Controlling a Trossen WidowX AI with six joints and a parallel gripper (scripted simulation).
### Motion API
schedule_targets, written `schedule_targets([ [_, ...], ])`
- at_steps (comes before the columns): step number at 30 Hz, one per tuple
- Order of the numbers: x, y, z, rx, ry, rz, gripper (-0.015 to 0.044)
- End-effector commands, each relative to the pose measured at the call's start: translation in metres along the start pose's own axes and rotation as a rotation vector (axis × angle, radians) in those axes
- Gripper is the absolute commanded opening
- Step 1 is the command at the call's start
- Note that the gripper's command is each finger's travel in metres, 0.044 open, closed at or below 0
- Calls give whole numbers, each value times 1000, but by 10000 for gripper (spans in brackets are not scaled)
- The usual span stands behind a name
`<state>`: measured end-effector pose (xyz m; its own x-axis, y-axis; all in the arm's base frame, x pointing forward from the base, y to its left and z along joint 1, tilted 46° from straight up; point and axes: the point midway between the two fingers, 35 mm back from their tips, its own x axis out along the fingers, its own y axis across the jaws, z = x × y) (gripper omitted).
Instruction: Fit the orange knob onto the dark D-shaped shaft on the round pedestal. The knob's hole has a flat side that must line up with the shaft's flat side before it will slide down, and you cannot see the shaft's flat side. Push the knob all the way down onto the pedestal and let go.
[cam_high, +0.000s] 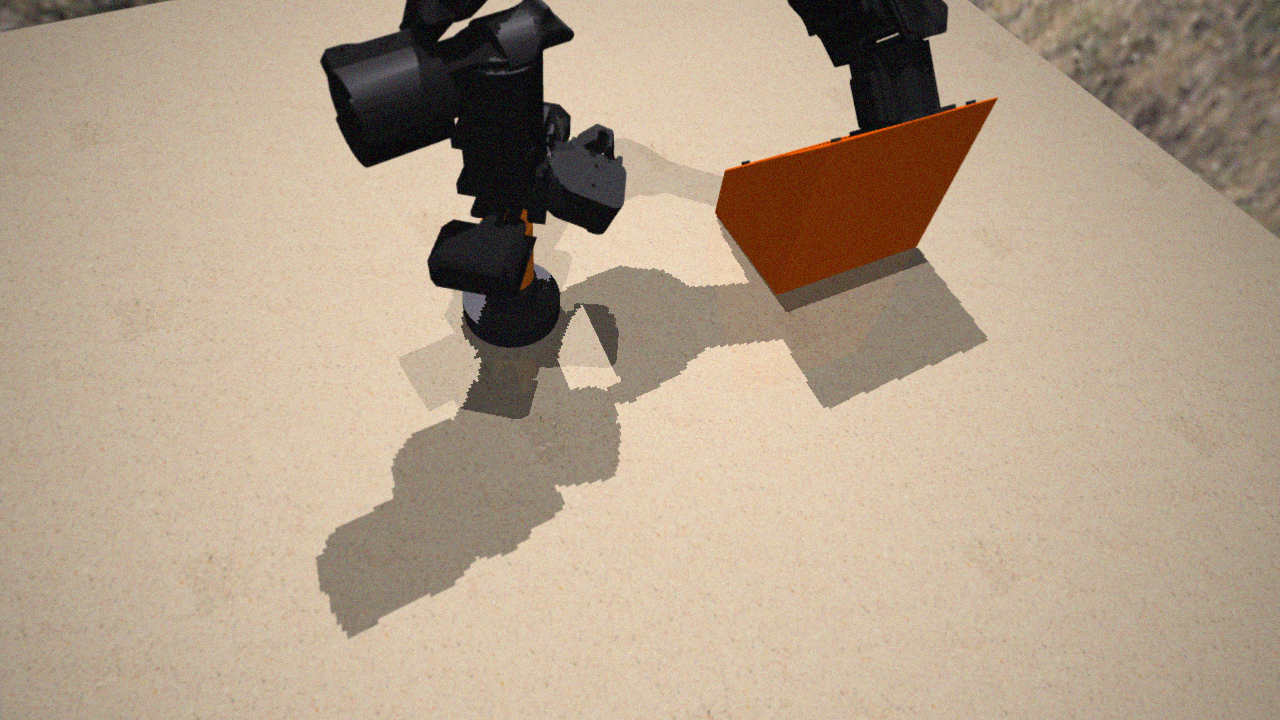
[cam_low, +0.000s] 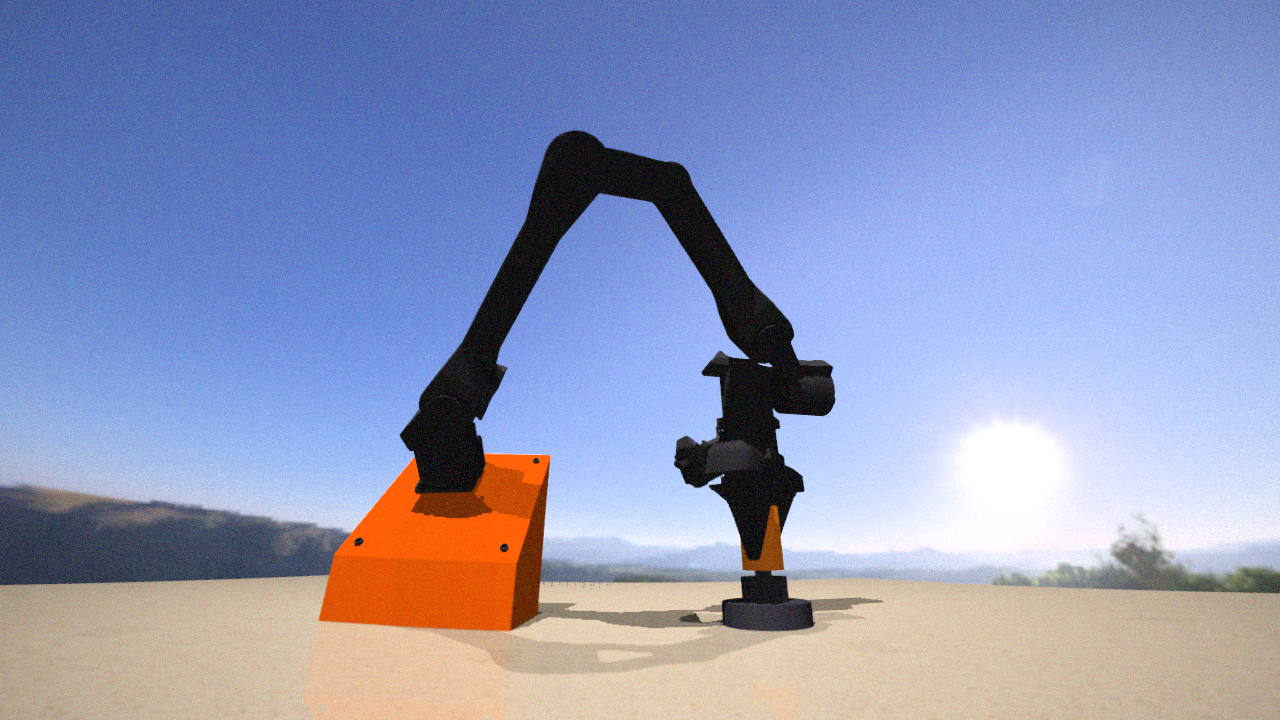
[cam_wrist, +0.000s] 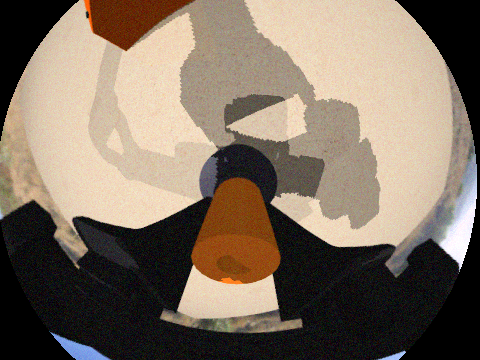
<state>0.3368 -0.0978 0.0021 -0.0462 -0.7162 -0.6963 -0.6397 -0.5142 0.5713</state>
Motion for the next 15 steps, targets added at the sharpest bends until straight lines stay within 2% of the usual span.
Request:
schedule_targets([
  [1, 4, 0, 2, -8, 5, 5, 0],
  [13, 5, 0, 0, 2, 1, 0, 0],
  [15, 5, 0, 0, 2, 1, 0, 53],
])
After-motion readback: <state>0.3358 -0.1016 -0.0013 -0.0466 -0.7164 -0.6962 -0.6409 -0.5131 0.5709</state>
